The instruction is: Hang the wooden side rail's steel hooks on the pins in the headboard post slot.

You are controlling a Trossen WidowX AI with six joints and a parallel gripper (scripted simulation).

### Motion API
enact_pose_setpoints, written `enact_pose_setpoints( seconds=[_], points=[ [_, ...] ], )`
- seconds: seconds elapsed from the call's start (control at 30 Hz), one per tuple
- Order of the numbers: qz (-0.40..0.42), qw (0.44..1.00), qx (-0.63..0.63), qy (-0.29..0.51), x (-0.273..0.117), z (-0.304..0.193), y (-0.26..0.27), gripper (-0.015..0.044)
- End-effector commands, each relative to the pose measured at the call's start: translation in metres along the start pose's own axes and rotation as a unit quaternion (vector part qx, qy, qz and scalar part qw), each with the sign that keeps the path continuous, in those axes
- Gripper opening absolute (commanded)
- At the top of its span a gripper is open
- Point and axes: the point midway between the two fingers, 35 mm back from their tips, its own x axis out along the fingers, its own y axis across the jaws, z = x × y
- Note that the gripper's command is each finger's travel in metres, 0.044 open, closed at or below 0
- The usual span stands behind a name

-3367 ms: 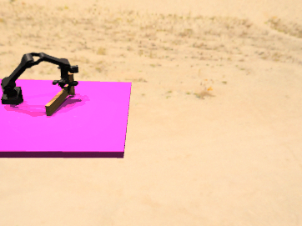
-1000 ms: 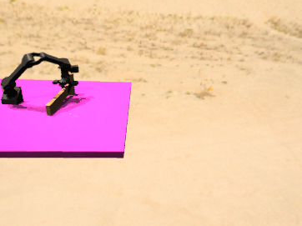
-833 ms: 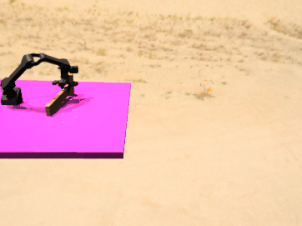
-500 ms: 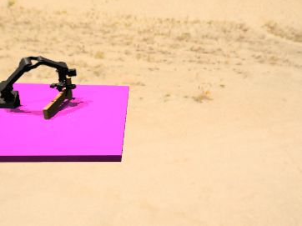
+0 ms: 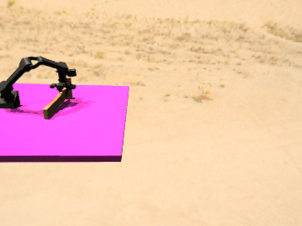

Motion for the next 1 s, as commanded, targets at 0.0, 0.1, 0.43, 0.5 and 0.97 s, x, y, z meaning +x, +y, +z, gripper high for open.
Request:
enact_pose_setpoints(
  seconds=[0.0, 0.1, 0.43, 0.5, 0.97],
  points=[
    [0.006, 1.000, 0.002, 0.005, -0.0049, -0.0038, 0.0021, 0.0000],
    [0.006, 1.000, 0.002, 0.005, -0.0051, -0.0041, 0.0023, 0.0000],
    [0.006, 1.000, 0.002, 0.005, -0.0060, -0.0050, 0.0027, 0.0000],
    [0.006, 1.000, 0.002, 0.005, -0.0063, -0.0052, 0.0024, 0.0000],
    [0.006, 1.000, 0.002, 0.005, -0.0056, -0.0067, 0.0008, 0.0000]
  ],
)
